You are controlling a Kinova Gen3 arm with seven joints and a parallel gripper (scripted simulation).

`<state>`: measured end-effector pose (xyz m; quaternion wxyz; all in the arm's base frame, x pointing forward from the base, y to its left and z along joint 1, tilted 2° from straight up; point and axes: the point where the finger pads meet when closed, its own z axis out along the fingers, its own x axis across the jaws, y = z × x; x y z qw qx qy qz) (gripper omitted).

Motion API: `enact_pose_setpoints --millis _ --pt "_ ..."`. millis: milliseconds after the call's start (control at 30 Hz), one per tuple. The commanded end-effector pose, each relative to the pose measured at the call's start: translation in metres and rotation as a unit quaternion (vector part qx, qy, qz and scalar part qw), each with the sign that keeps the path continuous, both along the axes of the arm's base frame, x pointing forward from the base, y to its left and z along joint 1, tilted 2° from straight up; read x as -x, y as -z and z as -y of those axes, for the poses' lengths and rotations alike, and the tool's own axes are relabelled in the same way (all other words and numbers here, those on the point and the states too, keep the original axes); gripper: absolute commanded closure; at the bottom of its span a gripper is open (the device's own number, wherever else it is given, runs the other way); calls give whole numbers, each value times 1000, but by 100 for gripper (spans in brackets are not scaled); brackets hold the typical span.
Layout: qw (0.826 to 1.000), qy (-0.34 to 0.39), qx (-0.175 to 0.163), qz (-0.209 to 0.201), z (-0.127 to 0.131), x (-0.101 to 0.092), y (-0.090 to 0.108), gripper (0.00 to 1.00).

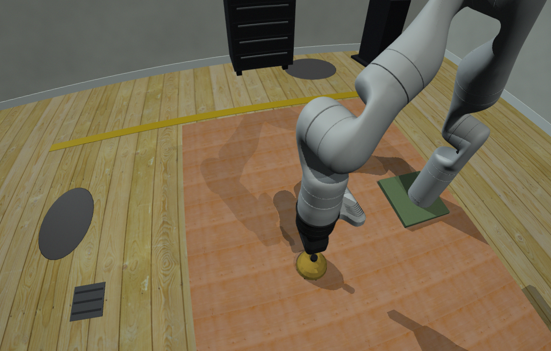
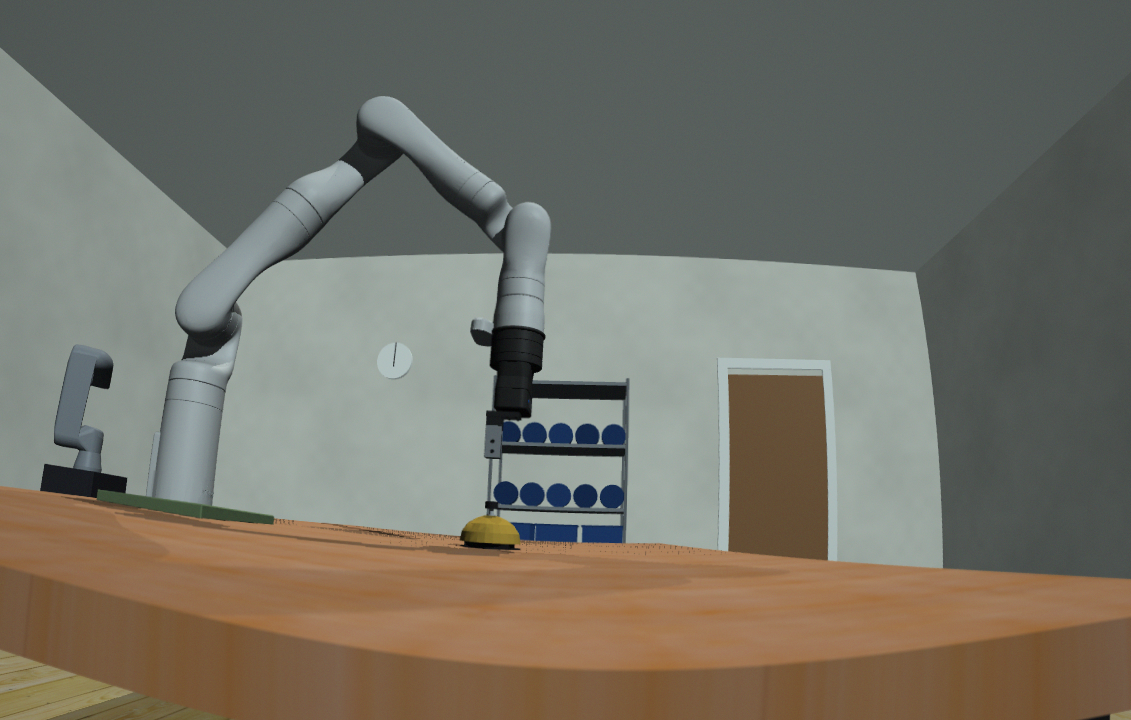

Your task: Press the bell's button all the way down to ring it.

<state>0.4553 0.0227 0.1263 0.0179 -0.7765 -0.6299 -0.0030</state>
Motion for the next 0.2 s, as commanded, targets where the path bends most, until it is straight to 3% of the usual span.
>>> enact_pose_setpoints --millis 0,167 --pt "1000 1 2 1 2 -1 -3 83" --pt "1000 1 2 1 2 -1 -3 83"
